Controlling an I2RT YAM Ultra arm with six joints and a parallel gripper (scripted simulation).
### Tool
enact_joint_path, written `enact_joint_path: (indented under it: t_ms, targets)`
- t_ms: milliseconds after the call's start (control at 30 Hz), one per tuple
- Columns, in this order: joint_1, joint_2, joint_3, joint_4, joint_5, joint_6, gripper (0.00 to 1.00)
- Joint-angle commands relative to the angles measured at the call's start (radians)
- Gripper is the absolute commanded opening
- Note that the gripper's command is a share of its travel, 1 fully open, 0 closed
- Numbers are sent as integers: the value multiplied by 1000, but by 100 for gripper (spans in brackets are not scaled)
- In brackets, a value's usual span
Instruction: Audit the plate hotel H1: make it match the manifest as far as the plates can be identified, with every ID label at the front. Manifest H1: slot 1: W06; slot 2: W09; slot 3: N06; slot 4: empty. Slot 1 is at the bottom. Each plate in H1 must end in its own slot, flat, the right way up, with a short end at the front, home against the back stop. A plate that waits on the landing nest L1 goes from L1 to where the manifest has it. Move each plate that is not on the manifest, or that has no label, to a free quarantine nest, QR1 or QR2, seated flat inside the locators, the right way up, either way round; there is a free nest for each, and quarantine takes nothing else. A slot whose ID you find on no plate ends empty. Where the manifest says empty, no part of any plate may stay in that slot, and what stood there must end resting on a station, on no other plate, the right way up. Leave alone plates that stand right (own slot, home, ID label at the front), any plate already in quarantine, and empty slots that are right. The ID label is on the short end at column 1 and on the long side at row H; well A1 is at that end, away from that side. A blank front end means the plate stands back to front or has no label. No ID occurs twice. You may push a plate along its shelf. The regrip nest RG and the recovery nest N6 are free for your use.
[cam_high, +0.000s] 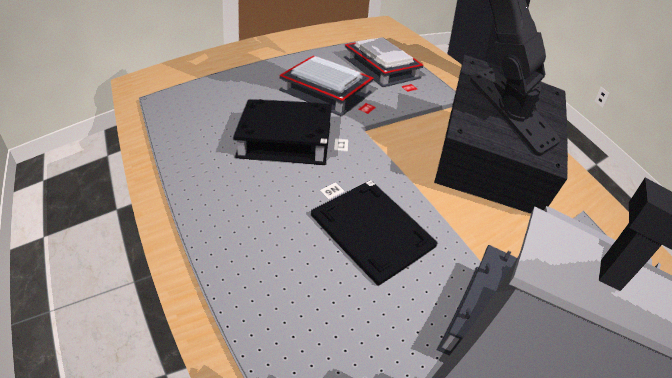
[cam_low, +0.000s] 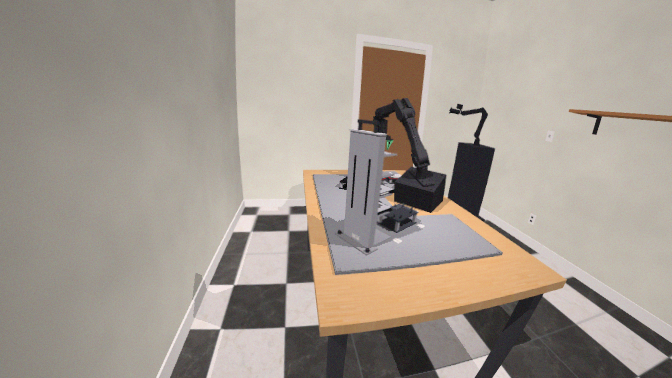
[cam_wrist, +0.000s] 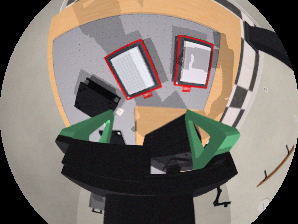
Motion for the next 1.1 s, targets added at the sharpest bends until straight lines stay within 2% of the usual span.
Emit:
enact_joint_path:
  t_ms: [0,100,300,467,667,833,900,1067]
  targets:
    - [20,-39,-19,11,-12,46,100]
    - [18,-41,-21,11,-13,54,100]
    - [77,-55,-22,2,-18,104,100]
    - [117,-63,22,-5,-22,145,100]
    - [140,-67,27,-7,-22,178,100]
    - [191,-70,38,-19,-28,220,100]
    - [201,-97,-39,29,-38,203,100]
    - [226,-161,-122,82,-63,149,100]
